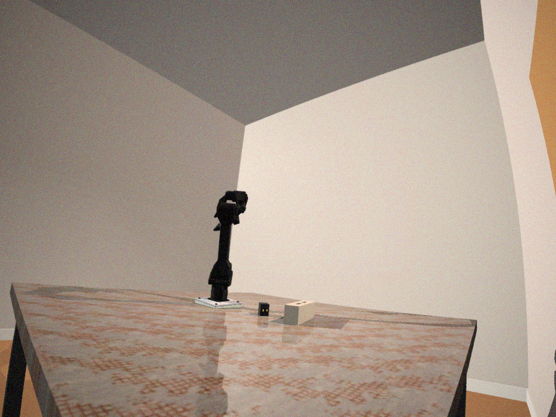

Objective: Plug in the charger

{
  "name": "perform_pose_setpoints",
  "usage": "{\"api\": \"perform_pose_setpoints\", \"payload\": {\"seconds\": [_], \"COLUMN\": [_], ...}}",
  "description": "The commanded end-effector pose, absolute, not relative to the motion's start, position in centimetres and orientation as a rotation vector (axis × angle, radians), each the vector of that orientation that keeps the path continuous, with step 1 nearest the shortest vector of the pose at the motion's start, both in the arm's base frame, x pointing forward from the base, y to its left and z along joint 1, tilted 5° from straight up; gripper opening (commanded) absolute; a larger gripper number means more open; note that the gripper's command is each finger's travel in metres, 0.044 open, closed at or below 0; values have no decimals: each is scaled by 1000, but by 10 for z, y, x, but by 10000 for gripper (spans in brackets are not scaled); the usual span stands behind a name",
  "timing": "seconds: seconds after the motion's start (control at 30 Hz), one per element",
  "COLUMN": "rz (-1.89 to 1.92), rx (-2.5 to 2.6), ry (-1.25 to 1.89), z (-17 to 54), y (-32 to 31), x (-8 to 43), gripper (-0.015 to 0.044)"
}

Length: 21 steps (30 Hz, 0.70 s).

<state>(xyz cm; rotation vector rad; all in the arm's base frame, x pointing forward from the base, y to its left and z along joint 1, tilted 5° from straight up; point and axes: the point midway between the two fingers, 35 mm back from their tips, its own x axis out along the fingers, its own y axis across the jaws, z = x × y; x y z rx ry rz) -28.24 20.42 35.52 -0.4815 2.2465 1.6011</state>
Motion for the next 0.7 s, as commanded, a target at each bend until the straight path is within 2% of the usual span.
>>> {"api": "perform_pose_setpoints", "payload": {"seconds": [0.0,0.67], "rz": [1559,1394], "rx": [-421,-192], "ry": [2217,2067], "z": [346,314], "y": [222,283], "x": [-269,-199], "gripper": [440,440]}}
